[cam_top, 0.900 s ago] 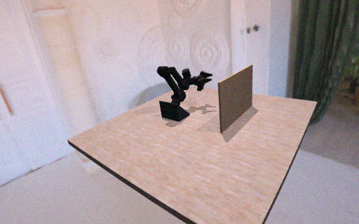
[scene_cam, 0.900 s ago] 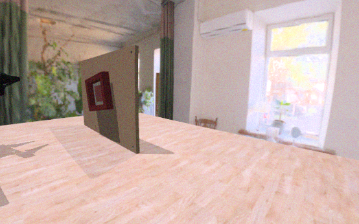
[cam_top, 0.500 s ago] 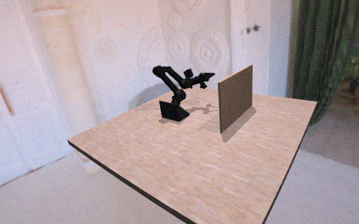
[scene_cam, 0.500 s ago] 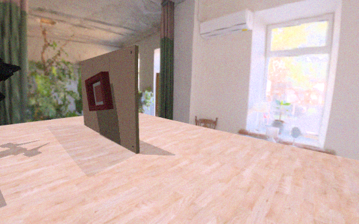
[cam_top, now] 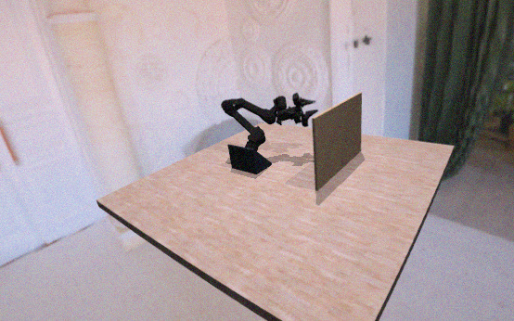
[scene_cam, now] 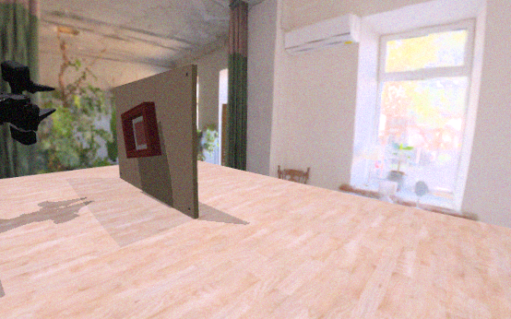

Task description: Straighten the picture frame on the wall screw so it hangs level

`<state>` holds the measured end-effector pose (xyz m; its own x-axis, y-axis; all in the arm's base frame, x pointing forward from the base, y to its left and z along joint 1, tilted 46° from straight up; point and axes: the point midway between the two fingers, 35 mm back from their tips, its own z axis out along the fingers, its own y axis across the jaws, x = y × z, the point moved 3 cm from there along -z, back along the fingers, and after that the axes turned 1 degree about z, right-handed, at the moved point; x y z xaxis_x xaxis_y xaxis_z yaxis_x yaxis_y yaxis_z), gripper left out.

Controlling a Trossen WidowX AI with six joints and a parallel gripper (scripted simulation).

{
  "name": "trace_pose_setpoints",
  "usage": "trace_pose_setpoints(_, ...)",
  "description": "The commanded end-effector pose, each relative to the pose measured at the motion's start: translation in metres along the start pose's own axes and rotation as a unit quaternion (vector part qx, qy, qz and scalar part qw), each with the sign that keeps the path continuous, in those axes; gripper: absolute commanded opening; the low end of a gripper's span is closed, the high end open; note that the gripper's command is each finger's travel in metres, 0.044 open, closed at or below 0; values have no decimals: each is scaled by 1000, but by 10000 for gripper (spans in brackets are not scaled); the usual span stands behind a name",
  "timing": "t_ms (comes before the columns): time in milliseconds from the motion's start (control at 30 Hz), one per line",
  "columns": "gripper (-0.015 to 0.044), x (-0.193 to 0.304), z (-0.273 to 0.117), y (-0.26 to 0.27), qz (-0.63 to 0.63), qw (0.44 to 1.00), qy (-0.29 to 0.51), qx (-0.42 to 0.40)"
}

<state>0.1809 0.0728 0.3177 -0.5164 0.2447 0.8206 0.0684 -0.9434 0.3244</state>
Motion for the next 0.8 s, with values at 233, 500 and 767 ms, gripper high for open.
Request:
trace_pose_setpoints(233,260,-68,11,47,-225,961,-151,53)
trace_pose_setpoints(500,260,-100,-7,84,-275,928,-237,82)
trace_pose_setpoints(767,260,-100,-7,84,-275,928,-237,82)
